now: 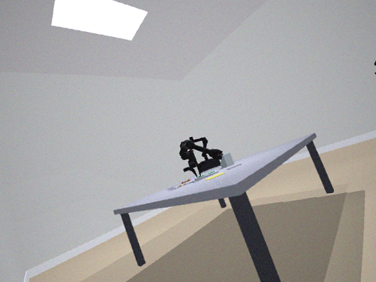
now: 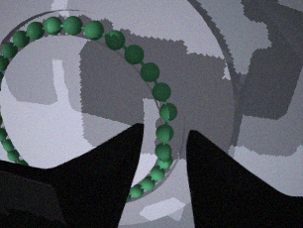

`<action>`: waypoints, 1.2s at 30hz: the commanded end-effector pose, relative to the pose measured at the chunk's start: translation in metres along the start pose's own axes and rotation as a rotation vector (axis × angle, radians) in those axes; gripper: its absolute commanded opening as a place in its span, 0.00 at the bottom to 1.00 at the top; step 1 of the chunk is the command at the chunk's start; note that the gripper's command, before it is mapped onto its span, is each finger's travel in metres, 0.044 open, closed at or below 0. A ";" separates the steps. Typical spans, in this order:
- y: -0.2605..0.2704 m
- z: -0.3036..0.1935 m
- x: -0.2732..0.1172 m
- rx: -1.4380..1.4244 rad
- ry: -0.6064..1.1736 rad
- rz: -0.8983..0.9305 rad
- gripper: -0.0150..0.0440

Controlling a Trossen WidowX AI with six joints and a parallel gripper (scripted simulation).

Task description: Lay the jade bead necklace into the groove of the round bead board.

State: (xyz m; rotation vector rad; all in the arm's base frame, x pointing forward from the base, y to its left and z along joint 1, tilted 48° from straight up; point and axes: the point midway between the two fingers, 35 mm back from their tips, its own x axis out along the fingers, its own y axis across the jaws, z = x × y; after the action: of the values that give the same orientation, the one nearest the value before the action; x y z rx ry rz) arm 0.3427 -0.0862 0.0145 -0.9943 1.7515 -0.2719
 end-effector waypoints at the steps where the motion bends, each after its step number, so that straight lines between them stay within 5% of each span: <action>1: 0.001 -0.001 0.005 -0.007 0.002 -0.004 0.46; 7: 0.000 0.000 0.003 0.000 0.001 0.000 0.25; 36: 0.000 0.000 0.003 0.000 0.001 0.000 0.25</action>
State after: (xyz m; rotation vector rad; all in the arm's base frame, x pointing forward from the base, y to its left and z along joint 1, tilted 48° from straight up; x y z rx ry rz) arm 0.3424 -0.0894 0.0134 -1.0001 1.7513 -0.2782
